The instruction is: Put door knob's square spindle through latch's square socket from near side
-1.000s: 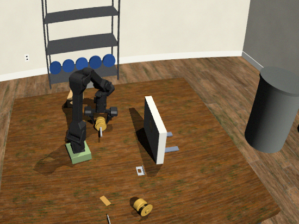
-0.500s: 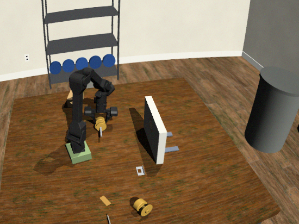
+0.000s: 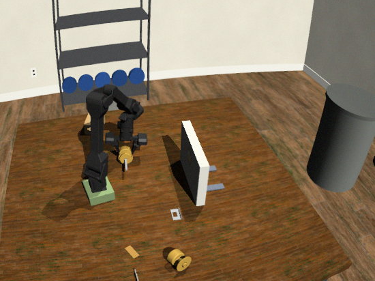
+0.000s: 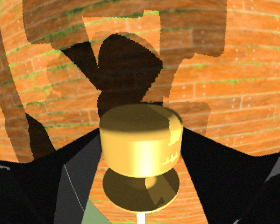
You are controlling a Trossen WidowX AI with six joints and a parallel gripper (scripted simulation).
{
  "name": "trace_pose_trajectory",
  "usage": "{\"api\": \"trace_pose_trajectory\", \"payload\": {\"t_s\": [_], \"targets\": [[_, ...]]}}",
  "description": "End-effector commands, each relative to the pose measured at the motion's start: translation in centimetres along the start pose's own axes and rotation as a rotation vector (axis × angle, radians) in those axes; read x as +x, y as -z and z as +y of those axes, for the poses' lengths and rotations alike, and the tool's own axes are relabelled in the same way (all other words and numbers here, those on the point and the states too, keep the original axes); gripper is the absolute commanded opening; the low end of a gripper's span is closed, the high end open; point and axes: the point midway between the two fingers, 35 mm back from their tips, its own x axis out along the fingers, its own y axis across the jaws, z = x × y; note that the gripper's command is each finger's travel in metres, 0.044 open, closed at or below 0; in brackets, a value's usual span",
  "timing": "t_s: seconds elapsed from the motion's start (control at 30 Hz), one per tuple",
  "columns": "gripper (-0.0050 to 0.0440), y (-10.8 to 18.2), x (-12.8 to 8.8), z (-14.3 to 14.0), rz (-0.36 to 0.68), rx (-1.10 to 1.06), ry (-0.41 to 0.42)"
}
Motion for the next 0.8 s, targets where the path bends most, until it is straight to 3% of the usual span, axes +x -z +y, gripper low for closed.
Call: {"api": "trace_pose_trajectory", "payload": {"t_s": [0.0, 0.77], "targets": [[0.0, -0.3, -1.6, -0.1, -0.017, -0.005, 0.014], [0.0, -0.2, -6.3, 0.4, -0.017, -0.005, 0.014]]}}
